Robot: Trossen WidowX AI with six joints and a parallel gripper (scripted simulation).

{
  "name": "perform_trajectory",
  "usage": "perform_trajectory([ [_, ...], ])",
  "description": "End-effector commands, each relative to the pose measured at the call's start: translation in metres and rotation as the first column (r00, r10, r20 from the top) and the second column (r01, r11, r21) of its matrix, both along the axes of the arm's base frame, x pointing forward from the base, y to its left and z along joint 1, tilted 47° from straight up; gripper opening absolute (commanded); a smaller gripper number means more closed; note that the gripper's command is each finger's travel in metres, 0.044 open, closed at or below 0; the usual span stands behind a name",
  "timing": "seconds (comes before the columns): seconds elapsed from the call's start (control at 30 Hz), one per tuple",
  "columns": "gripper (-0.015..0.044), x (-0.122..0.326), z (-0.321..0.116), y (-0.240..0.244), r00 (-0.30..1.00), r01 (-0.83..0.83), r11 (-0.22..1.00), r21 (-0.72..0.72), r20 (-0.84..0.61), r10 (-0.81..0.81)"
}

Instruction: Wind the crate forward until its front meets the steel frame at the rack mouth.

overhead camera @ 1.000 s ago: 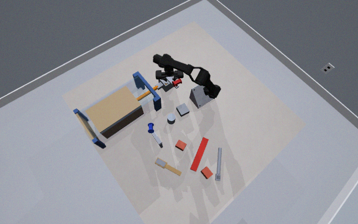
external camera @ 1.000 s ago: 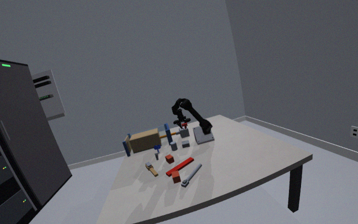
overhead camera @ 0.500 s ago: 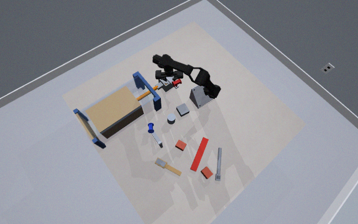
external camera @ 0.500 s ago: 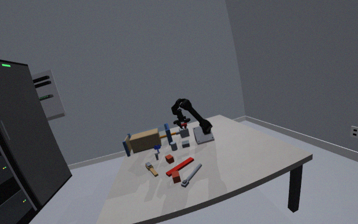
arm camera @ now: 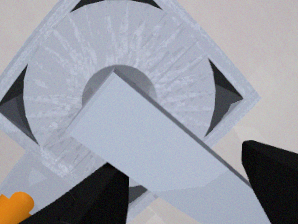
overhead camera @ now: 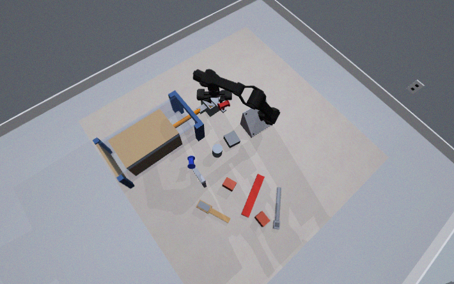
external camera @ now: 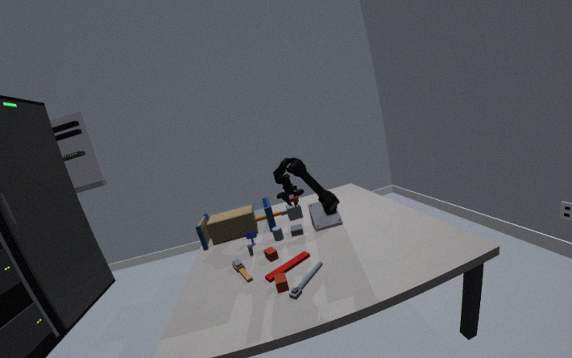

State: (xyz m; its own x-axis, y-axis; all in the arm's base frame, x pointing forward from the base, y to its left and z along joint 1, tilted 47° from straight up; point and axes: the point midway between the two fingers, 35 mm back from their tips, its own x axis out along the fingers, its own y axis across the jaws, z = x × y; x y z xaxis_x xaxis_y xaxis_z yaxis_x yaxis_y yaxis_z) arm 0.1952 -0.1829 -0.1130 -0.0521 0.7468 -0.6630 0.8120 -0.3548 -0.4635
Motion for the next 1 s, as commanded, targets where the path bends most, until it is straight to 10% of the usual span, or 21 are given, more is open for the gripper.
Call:
perform_trajectory([
  [0.0, 0.0000, 0.0182, -0.0042, -0.0027, 0.810, 0.469, 0.880, -0.070, -0.364, -0.460],
  [0.97, 0.0000, 0.0245, -0.0073, -0.0063, 0.647, 0.592, 0.791, -0.157, -0.493, -0.582],
])
